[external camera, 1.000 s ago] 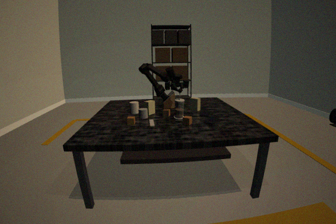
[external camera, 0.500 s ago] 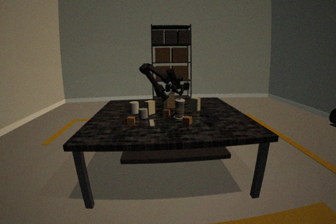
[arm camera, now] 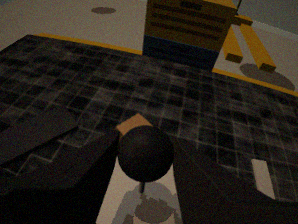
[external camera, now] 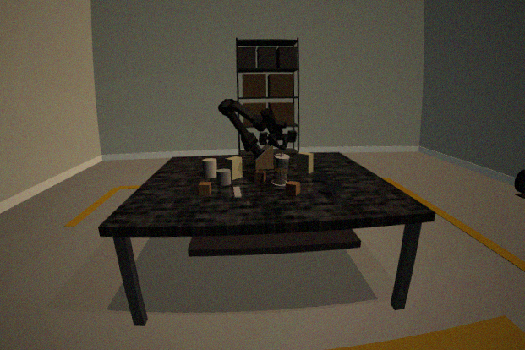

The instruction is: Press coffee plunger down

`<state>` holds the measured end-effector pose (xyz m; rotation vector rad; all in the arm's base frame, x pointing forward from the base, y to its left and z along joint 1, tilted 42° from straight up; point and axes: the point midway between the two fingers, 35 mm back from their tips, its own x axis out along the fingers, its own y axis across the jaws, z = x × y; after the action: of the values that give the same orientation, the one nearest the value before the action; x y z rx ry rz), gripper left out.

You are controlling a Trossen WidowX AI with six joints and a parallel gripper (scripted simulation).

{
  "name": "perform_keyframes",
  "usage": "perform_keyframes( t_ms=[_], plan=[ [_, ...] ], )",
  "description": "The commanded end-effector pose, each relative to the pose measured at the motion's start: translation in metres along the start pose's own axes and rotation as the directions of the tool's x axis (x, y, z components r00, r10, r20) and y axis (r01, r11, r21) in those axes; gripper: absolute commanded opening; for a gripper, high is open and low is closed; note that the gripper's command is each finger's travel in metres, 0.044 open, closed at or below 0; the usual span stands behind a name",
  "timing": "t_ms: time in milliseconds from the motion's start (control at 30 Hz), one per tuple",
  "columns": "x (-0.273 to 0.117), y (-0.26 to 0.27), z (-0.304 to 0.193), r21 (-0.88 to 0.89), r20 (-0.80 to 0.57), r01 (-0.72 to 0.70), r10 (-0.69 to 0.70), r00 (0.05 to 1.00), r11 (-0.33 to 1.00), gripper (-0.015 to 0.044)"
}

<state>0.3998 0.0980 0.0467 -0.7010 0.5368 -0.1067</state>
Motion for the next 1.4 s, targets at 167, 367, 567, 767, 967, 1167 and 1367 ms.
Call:
perform_keyframes(
  t_ms=[167, 367, 567, 767, 967, 1167, 1367],
  plan=[
    [0.0066, -0.0001, -0.0156, -0.024, -0.050, 0.009, -0.011, 0.999, 1.000, 0.0127],
    [0.0070, 0.0005, -0.0151, -0.024, -0.050, 0.009, -0.011, 0.999, 1.000, 0.0127],
    [0.0074, 0.0009, -0.0148, -0.024, -0.050, 0.009, -0.011, 0.999, 1.000, 0.0127],
    [0.0076, 0.0013, -0.0145, -0.024, -0.050, 0.009, -0.011, 0.999, 1.000, 0.0127],
    [0.0077, 0.0016, -0.0142, -0.024, -0.050, 0.009, -0.011, 0.999, 1.000, 0.0127],
    [0.0079, 0.0020, -0.0140, -0.024, -0.050, 0.009, -0.011, 0.999, 1.000, 0.0127],
    [0.0082, 0.0023, -0.0136, -0.024, -0.050, 0.009, -0.011, 0.999, 1.000, 0.0127]
  ],
)
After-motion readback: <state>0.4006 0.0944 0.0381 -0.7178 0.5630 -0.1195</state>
